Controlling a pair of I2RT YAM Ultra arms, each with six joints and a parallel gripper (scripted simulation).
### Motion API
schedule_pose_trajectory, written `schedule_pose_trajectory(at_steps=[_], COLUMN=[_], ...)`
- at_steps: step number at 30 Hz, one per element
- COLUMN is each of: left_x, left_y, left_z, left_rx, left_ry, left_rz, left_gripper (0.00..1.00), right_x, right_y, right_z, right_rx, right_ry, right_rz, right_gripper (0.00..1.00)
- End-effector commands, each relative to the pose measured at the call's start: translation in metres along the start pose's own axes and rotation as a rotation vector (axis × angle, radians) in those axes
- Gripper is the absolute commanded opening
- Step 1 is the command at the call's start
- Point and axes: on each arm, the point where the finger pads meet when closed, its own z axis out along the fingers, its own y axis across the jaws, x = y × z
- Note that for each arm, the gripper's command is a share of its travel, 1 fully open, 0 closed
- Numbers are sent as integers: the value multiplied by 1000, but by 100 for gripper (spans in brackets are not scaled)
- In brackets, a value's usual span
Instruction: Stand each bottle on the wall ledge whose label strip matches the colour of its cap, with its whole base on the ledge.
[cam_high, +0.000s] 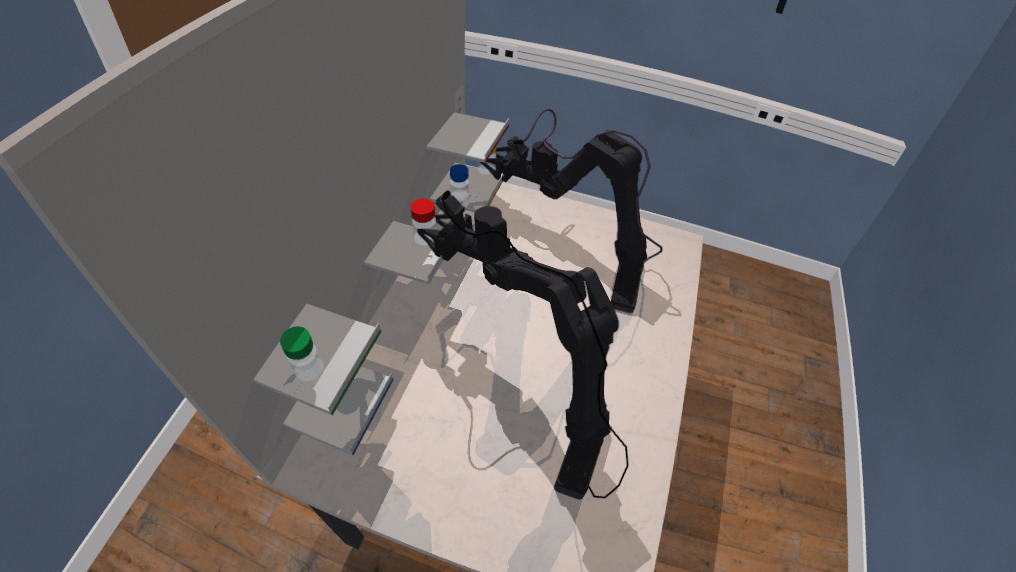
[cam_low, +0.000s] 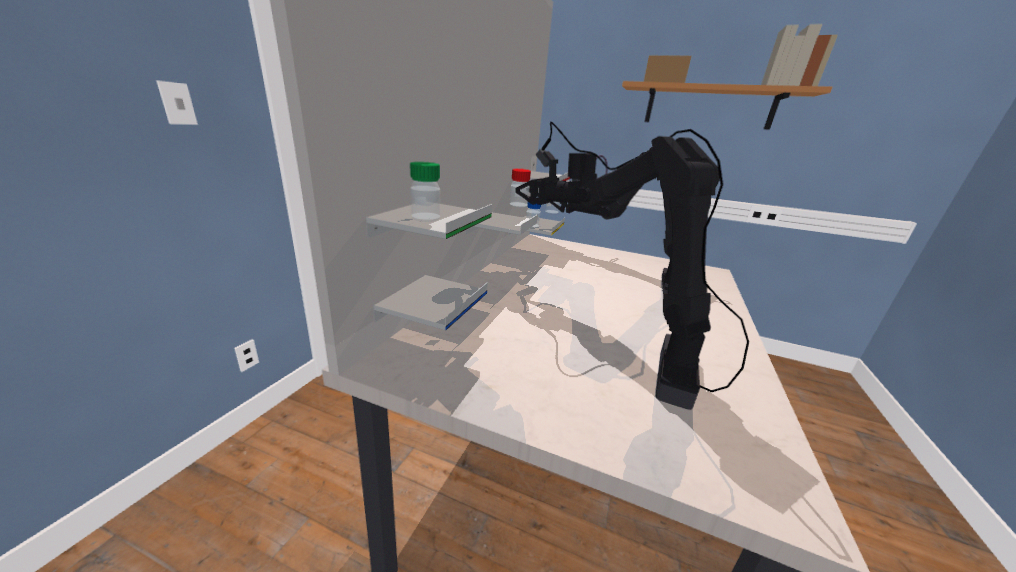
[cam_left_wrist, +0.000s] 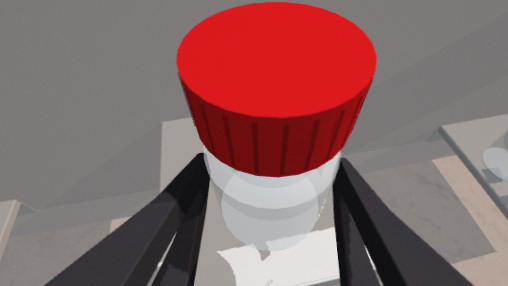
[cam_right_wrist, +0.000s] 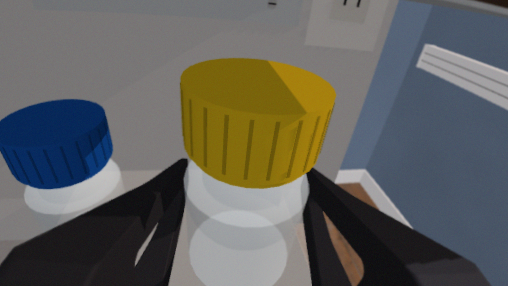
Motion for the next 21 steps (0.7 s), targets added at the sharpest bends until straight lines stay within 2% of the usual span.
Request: schedule_pose_trajectory(at_steps=[1, 6, 7, 8, 10, 15, 18, 20, 21], left_x=[-41, -13, -6, -3, -16, 0, -4, 6, 13], left_y=[1, 2, 4, 4, 4, 3, 3, 4, 4], left_z=[-2, 3, 4, 4, 2, 5, 5, 6, 7], left_rx=[9, 8, -3, -4, -1, 6, 6, 4, 3], left_ry=[-118, -99, -75, -65, -103, -99, -114, -97, -83], left_rz=[-39, -28, -27, -24, -39, -28, -34, -28, -23], left_gripper=[50, 50, 50, 50, 50, 50, 50, 50, 50], right_x=[-15, -15, -29, -30, -20, 1, 5, 5, 19], right_y=[-3, -3, -3, -3, -3, -3, -3, -3, -3], right_z=[0, 0, 1, 1, -1, -3, -3, -4, -4], right_rx=[6, 6, 6, 5, 4, 1, 2, -1, 0], right_ry=[-46, -46, -82, -88, -76, -60, -48, -73, -37], right_rz=[-11, -11, -21, -23, -19, -13, -10, -16, -6], right_gripper=[52, 52, 52, 52, 52, 52, 52, 52, 52])
